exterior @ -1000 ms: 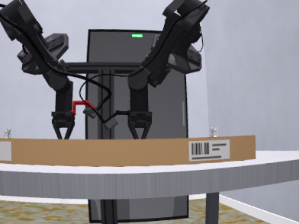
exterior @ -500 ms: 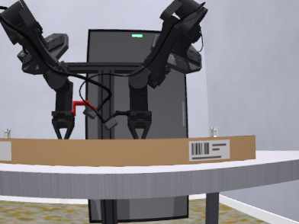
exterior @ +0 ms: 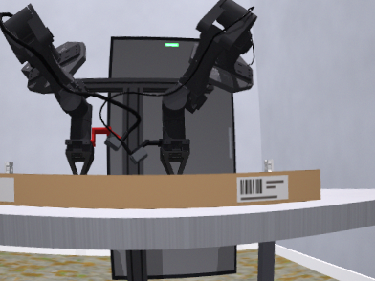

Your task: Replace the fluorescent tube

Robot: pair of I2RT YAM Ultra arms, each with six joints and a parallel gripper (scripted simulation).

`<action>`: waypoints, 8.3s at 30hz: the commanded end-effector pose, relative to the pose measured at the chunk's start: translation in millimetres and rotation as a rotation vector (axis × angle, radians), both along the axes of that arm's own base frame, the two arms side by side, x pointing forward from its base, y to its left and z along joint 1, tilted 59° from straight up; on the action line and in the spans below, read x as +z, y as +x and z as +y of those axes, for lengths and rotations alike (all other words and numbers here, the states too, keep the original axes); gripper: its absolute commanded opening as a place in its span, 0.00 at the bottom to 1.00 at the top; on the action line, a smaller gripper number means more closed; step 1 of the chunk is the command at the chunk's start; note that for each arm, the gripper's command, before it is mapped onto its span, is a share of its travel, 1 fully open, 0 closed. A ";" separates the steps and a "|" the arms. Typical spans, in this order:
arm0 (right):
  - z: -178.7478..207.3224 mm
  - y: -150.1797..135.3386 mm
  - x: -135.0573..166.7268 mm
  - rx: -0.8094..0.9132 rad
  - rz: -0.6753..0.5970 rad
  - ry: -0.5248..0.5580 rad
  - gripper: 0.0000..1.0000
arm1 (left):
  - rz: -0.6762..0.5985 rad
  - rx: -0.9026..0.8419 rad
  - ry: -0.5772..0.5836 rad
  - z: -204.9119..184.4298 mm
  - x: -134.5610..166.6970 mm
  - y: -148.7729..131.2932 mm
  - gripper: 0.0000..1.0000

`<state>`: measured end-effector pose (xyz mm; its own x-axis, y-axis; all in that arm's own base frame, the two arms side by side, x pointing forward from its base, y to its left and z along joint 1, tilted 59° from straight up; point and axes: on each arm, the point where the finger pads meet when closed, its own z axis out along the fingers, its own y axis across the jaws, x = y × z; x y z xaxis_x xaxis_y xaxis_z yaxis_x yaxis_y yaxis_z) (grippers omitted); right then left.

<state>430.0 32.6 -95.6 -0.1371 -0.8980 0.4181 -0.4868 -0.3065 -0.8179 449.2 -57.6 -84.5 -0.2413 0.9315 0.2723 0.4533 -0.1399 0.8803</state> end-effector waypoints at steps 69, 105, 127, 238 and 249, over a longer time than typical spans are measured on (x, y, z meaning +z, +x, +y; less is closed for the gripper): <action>0.7 9.6 -33.4 0.046 0.054 -0.010 0.11 | 0.005 -0.046 0.001 -3.8 -12.6 17.6 0.49; 0.7 9.6 -33.4 0.046 0.054 -0.010 0.11 | 0.200 0.067 -0.023 19.4 -8.4 -49.2 0.49; 0.7 9.6 -33.4 0.046 0.054 -0.010 0.11 | 0.133 -0.009 -0.053 -26.5 11.6 -6.7 0.49; 23.0 -11.9 17.1 -0.418 -0.289 0.909 0.49 | 0.180 0.002 -0.032 -2.2 -19.5 10.6 0.11; 23.9 -10.3 21.0 -0.676 -0.456 1.371 0.49 | 0.180 0.002 -0.032 -2.2 -19.5 10.6 0.11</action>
<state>412.5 43.2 -84.0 -0.5375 -0.4729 -0.6982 0.0161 0.8221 -0.5692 470.1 -48.7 -94.9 -0.2449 0.9321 0.2670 0.5783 -0.0806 0.8118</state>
